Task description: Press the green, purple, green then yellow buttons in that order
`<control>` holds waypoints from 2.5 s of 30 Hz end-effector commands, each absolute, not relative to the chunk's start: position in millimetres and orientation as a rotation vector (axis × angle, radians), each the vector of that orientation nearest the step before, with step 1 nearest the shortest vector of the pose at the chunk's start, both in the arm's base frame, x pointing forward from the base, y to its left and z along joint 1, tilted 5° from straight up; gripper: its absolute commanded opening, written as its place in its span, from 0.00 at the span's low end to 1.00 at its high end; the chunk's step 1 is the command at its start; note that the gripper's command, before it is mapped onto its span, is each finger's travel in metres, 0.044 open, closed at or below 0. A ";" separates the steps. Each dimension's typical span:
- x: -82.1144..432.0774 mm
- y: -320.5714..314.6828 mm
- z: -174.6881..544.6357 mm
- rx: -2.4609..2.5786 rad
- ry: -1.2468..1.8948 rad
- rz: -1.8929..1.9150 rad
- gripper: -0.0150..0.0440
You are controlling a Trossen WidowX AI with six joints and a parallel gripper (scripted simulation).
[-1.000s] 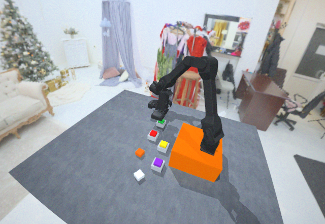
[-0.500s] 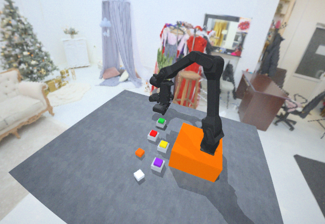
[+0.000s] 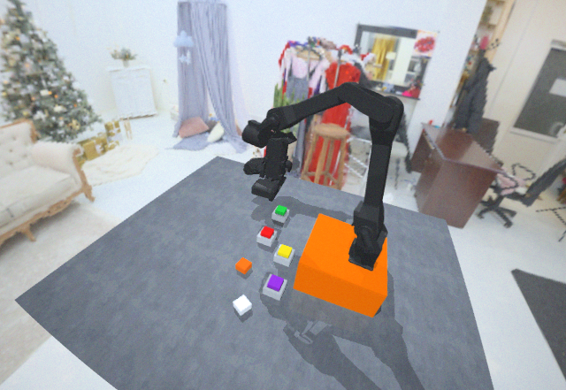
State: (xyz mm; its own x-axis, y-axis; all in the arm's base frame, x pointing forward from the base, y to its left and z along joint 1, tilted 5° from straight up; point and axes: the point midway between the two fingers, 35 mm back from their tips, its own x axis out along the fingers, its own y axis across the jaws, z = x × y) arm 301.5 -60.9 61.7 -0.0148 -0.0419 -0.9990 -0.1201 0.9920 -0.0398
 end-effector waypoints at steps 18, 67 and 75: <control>193.2 126.3 47.9 -0.074 1.610 0.002 0.29; 186.0 123.4 -47.1 -0.074 1.611 -0.001 0.29; 188.2 125.2 -24.6 -0.074 1.609 0.001 0.29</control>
